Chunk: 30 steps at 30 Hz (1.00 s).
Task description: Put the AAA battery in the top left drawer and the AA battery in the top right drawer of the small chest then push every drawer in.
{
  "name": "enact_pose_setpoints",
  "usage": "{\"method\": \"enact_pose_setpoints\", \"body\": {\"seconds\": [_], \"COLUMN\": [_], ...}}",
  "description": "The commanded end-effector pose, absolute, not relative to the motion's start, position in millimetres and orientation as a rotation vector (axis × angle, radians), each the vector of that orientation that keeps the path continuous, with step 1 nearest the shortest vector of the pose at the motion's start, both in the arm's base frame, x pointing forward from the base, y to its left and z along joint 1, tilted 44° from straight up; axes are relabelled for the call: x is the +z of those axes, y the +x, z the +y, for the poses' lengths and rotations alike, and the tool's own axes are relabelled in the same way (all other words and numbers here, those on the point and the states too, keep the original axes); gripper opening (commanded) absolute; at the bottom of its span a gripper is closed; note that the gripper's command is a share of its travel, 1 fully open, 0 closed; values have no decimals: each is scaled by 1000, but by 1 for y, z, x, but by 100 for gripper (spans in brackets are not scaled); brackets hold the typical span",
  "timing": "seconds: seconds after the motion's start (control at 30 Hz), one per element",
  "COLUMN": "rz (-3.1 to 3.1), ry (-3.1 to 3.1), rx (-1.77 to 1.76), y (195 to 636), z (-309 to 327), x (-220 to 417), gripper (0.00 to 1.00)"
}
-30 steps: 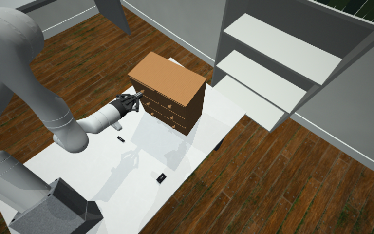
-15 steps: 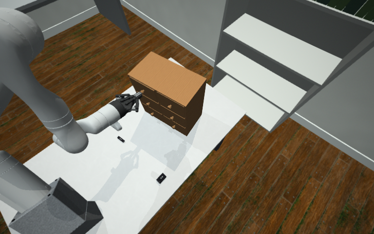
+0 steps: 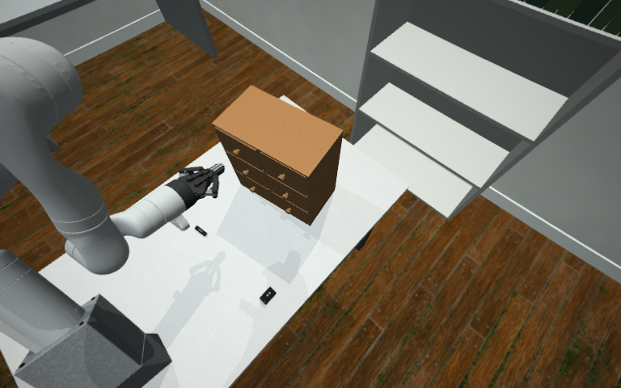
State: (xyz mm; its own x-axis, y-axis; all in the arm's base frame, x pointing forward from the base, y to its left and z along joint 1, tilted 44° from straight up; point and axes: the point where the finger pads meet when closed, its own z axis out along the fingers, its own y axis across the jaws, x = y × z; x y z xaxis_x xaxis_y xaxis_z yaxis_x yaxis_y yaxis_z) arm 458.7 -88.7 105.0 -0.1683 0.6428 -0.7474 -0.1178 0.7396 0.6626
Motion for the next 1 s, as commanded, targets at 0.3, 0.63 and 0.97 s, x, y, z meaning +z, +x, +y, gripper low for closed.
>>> {"method": "enact_pose_setpoints", "body": {"seconds": [0.3,0.63,0.97], "rz": [1612,1612,1612], "ry": [450,450,450], "rx": [711,711,711], "y": [440,403,403], "z": [-94,-102,-102], "x": [102,105,105], "gripper": [0,0,0]}}
